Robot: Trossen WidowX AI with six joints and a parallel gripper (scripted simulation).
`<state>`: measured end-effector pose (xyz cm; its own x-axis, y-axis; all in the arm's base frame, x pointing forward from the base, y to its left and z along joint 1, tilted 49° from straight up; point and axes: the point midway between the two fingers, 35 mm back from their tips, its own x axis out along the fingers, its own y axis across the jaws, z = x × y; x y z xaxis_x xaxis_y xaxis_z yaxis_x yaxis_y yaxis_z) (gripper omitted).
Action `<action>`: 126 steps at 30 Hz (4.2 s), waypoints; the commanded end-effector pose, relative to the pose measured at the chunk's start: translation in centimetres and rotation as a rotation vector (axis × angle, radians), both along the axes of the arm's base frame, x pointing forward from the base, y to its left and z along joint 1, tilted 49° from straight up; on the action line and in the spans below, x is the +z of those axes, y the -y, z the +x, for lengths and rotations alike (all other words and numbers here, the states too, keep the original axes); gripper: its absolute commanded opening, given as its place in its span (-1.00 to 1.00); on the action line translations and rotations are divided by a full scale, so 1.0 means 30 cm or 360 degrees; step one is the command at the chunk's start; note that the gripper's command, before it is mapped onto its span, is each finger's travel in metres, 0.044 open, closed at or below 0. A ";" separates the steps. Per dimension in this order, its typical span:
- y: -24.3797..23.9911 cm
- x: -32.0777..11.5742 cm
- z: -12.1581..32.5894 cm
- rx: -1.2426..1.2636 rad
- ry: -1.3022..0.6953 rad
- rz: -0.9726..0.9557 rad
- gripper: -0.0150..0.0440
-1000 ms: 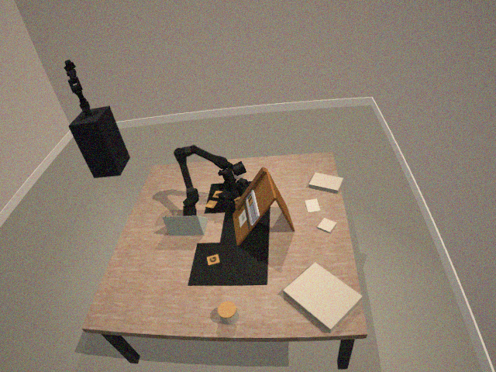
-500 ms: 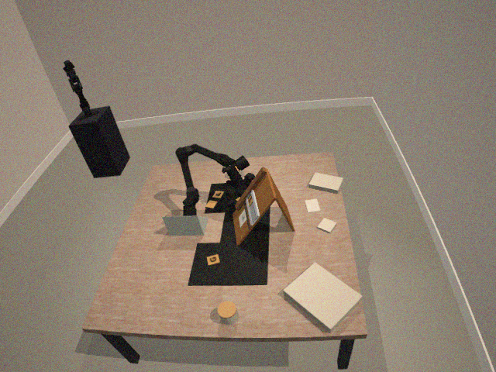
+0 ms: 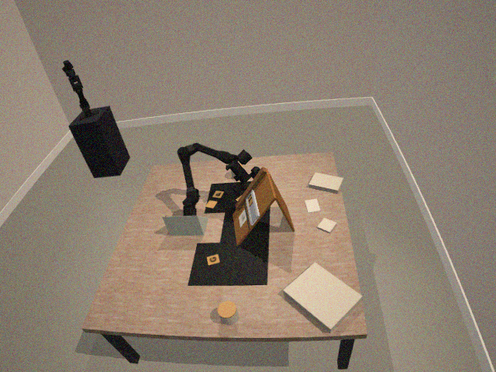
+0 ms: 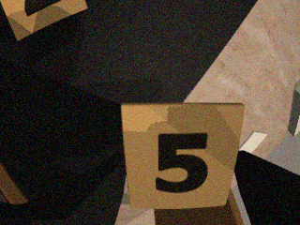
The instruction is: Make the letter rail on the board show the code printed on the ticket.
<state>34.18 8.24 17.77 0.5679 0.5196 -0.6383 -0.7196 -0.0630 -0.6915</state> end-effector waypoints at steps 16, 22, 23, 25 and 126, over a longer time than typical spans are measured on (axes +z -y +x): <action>0.118 0.174 0.168 -0.0353 0.0223 0.0150 -0.49; 0.189 0.290 0.226 -0.0393 0.0433 0.0147 -0.49; 0.203 0.312 0.235 -0.0400 0.0472 0.0145 -0.49; 0.231 0.355 0.252 -0.0411 0.0551 0.0135 -0.49; 1.133 -0.821 -0.043 -0.1642 -0.1371 0.2448 -0.49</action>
